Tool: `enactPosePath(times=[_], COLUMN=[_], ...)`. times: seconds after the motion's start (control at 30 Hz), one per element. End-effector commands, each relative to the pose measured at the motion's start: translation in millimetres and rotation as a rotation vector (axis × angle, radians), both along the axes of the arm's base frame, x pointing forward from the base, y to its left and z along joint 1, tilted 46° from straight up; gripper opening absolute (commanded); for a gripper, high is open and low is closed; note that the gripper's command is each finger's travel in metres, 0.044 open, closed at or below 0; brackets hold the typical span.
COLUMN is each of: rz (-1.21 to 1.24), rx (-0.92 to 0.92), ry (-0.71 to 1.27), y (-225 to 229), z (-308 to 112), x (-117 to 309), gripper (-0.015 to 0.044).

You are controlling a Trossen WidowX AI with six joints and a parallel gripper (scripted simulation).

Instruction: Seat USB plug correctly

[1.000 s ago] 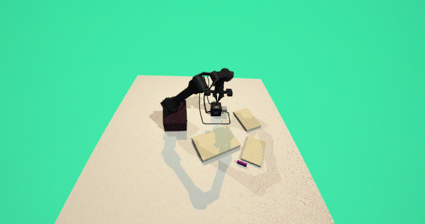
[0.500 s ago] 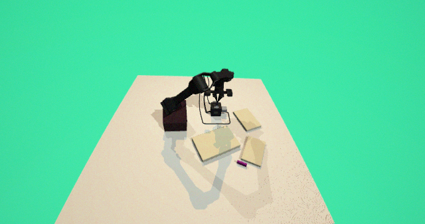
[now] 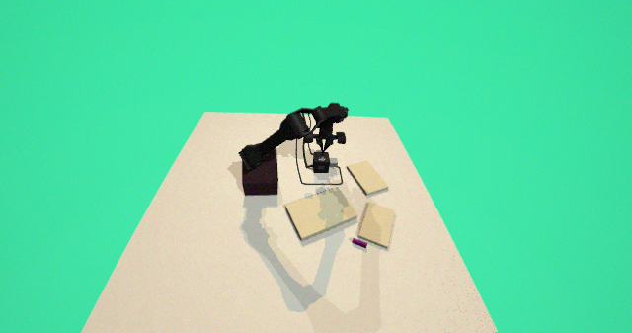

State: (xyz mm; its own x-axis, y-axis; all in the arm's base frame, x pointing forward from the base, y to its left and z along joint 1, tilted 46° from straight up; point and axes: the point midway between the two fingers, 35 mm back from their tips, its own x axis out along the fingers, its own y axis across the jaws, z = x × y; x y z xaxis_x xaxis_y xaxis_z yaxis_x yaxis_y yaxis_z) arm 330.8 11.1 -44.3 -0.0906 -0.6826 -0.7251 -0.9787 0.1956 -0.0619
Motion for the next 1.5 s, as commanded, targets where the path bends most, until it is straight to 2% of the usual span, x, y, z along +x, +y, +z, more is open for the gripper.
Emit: enactPosePath(times=[0.0,1.47], rz=[0.002,0.006], rx=[0.007,0.041], ry=[0.001,-0.004], y=[-0.1,-1.9], z=[-0.2,-5.8], x=[-0.9,-0.7], gripper=[0.0,0.0])
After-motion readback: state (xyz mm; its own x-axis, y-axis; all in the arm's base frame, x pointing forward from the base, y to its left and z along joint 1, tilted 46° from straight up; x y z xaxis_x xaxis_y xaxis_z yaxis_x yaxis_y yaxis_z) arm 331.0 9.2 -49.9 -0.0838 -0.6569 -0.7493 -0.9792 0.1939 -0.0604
